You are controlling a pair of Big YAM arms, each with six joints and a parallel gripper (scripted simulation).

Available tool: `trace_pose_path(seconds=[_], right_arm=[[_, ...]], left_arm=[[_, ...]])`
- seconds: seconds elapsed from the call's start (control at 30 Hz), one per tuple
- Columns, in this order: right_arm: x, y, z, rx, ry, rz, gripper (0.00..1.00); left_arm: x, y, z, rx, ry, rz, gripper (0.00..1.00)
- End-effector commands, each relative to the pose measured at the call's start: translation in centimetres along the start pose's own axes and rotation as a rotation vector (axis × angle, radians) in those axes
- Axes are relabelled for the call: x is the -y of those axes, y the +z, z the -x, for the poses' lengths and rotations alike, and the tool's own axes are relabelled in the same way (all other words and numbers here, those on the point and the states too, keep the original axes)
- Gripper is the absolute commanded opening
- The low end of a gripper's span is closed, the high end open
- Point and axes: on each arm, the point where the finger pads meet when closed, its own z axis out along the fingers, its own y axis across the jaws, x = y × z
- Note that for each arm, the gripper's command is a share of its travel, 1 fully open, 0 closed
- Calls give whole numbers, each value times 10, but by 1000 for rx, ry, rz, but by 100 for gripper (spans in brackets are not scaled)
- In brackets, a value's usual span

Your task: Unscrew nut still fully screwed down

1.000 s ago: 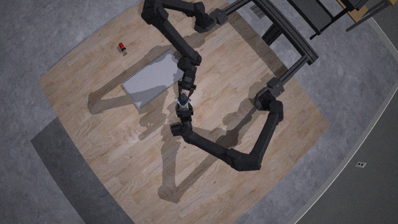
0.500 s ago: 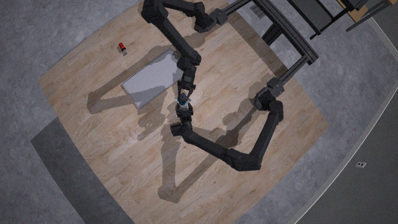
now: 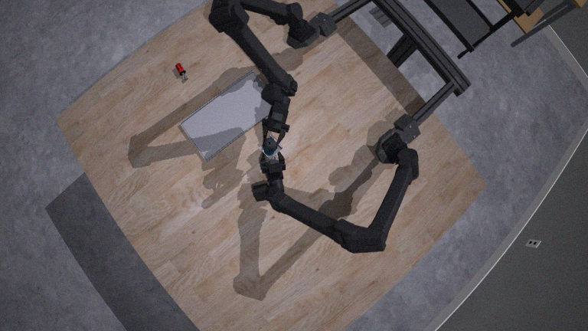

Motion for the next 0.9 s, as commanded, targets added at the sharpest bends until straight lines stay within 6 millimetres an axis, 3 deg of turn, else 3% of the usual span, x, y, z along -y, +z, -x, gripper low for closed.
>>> trace_pose_path(seconds=[0.0, 0.87], right_arm=[[-3, 2, 30, 55, 13, 8, 42], [-3, 4, 36, 59, 14, 6, 42]], left_arm=[[-3, 8, 14, -7, 32, -15, 59], [-3, 8, 14, -7, 32, -15, 59]])
